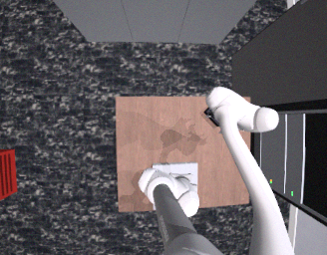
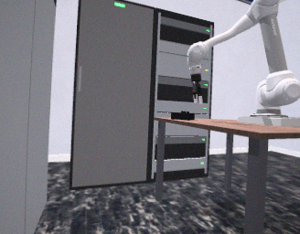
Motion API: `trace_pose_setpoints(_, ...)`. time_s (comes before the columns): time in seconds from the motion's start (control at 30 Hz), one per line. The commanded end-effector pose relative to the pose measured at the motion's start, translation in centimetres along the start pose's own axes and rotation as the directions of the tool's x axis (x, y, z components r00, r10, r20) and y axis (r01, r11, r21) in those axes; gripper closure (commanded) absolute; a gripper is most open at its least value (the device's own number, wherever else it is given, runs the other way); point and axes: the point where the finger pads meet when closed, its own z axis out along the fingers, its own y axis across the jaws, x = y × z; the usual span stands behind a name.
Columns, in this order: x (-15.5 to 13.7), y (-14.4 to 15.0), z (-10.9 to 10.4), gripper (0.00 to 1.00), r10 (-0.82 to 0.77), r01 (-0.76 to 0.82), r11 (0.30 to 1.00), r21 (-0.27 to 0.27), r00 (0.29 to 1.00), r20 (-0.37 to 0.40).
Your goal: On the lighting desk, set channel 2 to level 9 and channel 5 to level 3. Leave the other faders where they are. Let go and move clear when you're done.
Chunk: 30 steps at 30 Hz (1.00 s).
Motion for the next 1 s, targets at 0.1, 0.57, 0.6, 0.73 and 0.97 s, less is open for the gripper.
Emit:
trace_pose_setpoints(0.1,0.0,0.0,0.0,0.00,0.000,0.000,1.000,0.000,1.000,0.000)
trace_pose_setpoints(0.57,6.3,-0.4,-3.9,0.00,0.395,-0.393,0.919,0.037,0.916,-0.068)
trace_pose_setpoints(0.6,7.8,-0.5,-4.8,0.00,0.445,-0.442,0.896,0.049,0.893,-0.074)
trace_pose_setpoints(0.73,10.0,-0.6,-6.3,0.00,0.607,-0.601,0.795,0.083,0.789,-0.092)
trace_pose_setpoints(0.97,10.8,-0.6,-7.0,0.00,0.654,-0.647,0.757,0.096,0.751,-0.095)
